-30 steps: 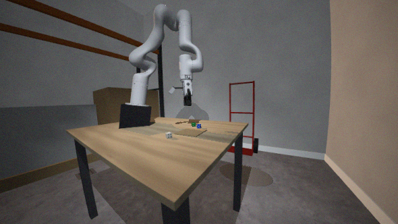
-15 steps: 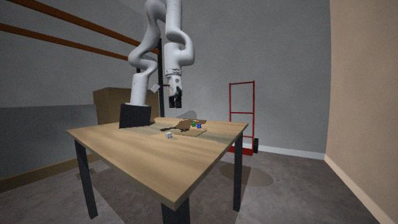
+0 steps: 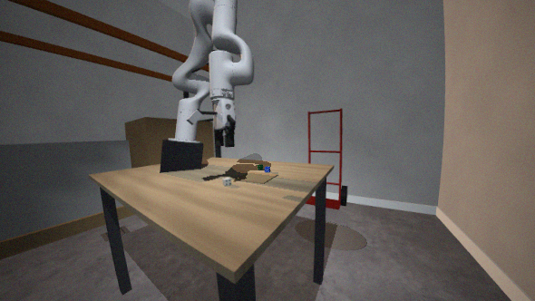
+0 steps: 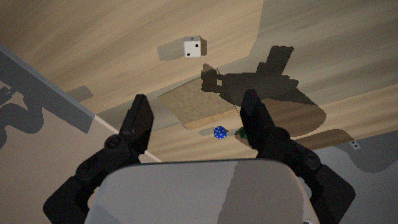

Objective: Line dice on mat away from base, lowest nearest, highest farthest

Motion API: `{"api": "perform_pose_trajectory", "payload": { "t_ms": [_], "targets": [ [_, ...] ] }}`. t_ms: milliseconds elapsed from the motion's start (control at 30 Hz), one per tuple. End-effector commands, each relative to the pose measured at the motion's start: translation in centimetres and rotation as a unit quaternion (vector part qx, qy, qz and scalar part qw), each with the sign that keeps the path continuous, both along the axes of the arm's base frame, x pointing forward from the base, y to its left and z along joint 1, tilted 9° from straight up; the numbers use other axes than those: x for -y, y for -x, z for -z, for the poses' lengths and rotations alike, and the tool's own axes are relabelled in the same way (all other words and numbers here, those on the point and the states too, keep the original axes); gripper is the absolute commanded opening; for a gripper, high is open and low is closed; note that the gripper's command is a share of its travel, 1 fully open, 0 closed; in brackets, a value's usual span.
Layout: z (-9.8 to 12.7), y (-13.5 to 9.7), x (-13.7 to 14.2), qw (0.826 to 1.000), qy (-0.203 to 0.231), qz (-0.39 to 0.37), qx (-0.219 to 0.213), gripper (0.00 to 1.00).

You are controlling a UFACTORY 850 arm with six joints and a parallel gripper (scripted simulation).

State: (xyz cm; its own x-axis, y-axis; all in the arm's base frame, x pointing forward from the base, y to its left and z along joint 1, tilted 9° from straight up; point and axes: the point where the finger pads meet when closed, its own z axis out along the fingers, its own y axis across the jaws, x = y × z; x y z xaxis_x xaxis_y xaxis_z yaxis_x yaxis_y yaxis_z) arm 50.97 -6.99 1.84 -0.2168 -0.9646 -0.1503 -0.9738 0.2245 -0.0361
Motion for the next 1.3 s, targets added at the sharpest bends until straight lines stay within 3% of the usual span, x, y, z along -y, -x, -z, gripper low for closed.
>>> {"api": "perform_pose_trajectory", "payload": {
  "t_ms": [0,333,600,700,800,867,933,1133,1167,1200,1233,1267],
  "targets": [
    [-0.1,-0.1,0.1,1.000,0.000,0.000,0.001,1.00],
    [0.0,-0.1,0.0,1.000,-0.001,0.017,-0.001,1.00],
    [1.0,-0.3,-0.2,0.984,-0.013,0.175,-0.023,1.00],
    [1.6,-0.3,-0.2,0.966,-0.020,0.257,-0.035,1.00],
    [1.6,-0.3,-0.3,0.964,-0.020,0.262,-0.035,1.00],
    [2.1,-0.4,-0.3,0.939,-0.026,0.339,-0.046,1.00],
    [2.2,-0.4,-0.3,0.933,-0.027,0.355,-0.048,1.00],
    [3.1,-0.4,-0.5,0.870,-0.036,0.487,-0.067,1.00],
    [3.1,-0.4,-0.5,0.869,-0.036,0.488,-0.068,1.00],
    [3.4,-0.5,-0.5,0.847,-0.039,0.526,-0.073,1.00],
    [3.4,-0.5,-0.5,0.845,-0.039,0.528,-0.073,1.00],
    [3.7,-0.5,-0.5,0.826,-0.041,0.557,-0.077,1.00]
  ]
}}
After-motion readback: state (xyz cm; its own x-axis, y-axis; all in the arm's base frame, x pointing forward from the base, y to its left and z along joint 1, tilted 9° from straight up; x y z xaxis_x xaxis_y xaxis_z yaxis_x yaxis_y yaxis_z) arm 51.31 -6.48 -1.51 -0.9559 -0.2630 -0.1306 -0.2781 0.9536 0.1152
